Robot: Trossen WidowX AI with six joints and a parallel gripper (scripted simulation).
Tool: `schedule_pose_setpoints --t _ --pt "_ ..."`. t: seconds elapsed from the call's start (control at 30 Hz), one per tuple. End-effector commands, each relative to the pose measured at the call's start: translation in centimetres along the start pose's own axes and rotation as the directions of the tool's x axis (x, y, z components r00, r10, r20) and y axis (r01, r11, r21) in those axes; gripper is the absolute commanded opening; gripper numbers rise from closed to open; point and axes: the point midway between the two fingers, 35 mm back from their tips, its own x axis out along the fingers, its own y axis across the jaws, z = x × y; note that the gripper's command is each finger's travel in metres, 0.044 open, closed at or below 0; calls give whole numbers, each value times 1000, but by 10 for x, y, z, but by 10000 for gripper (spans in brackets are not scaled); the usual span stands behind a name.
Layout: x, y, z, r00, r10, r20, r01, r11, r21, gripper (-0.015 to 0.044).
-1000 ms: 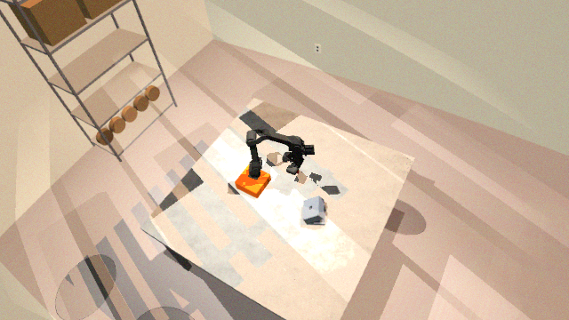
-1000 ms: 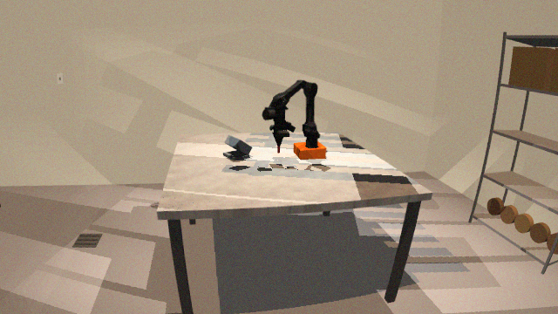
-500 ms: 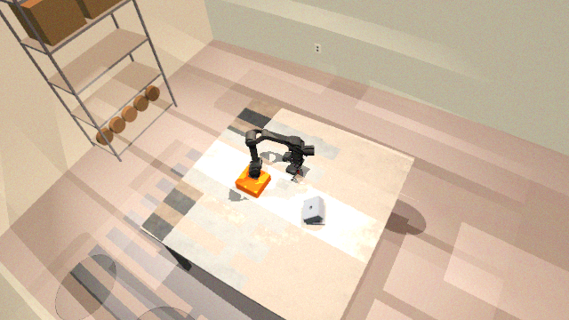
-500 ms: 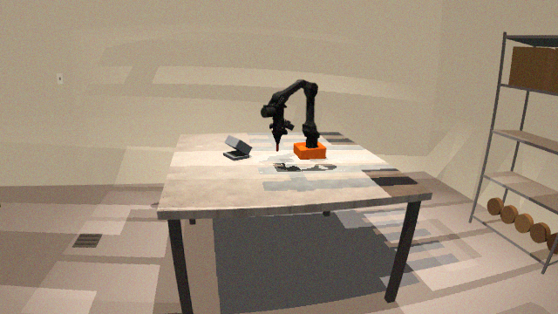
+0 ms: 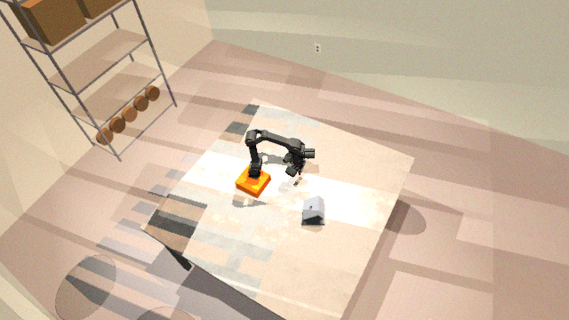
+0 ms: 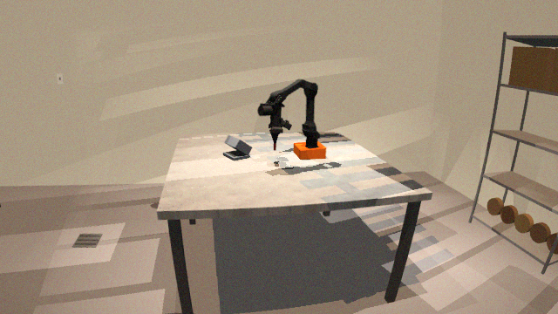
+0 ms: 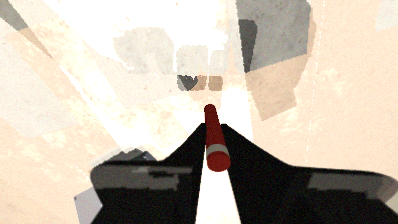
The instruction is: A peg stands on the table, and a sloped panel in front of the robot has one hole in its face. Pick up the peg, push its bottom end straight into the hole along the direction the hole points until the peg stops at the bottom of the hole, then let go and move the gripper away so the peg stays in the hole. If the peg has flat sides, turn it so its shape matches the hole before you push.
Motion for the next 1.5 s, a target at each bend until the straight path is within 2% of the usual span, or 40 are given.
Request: schedule_pose_setpoints --t 0.0,1.47 --pt "-2 2 -5 1000 -18 -7 19 999 39 0" --pt "-15 36 -44 989 -128 -71 145 928 344 0"
